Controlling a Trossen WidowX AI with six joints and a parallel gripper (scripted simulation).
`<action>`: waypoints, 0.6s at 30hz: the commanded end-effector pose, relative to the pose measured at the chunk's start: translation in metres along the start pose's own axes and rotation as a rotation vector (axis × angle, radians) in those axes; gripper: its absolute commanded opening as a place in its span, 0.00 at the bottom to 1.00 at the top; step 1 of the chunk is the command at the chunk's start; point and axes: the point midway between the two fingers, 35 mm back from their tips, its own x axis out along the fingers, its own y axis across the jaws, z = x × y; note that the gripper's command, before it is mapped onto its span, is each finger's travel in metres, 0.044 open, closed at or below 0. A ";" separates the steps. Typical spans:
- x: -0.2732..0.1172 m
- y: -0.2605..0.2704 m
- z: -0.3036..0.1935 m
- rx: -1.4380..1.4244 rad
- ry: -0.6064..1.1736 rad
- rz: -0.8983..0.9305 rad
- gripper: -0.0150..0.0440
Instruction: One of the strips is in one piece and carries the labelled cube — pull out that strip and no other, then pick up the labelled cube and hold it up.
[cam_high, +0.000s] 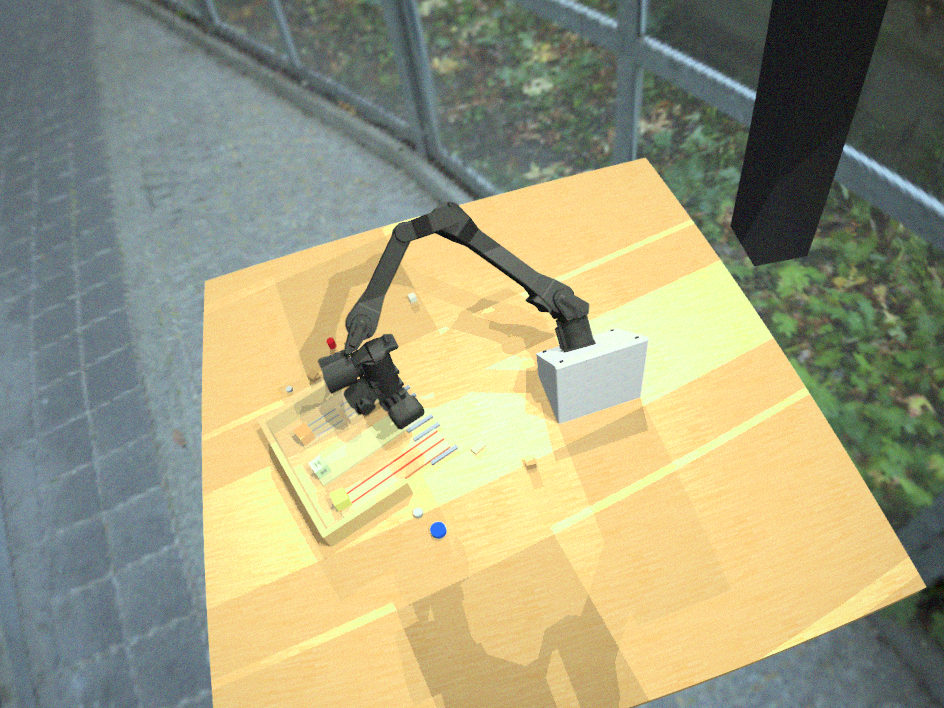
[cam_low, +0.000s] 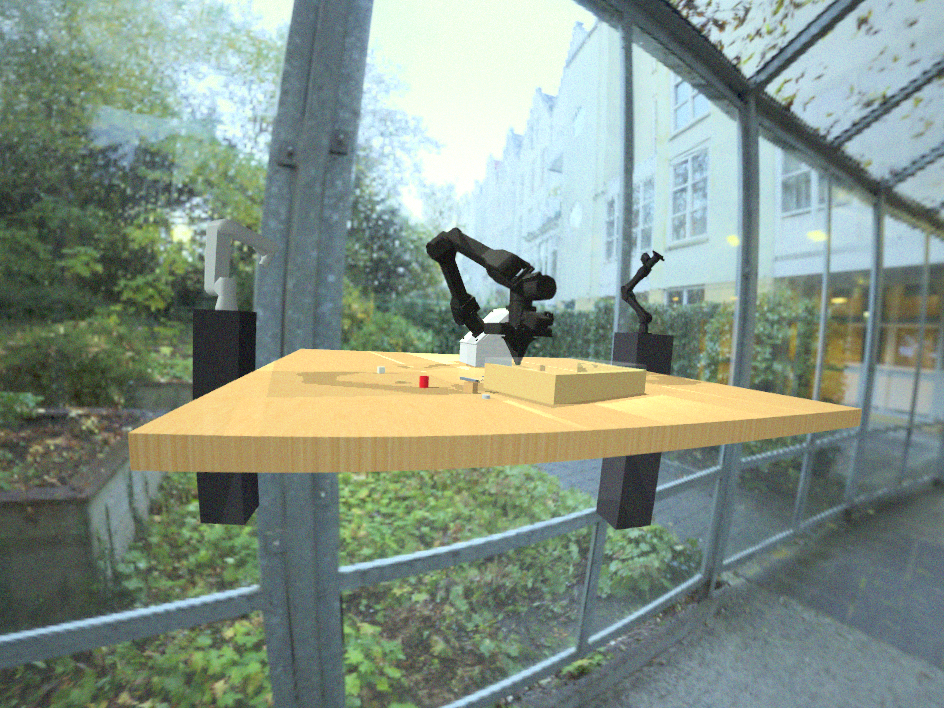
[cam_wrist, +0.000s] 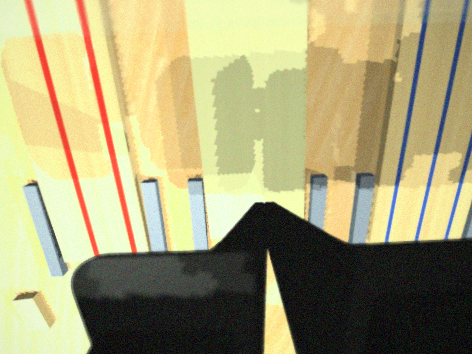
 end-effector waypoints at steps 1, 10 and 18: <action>0.013 0.002 -0.003 -0.014 0.015 0.000 0.25; 0.027 0.002 -0.004 -0.014 0.016 -0.002 0.25; 0.033 0.002 -0.005 -0.014 0.016 -0.002 0.25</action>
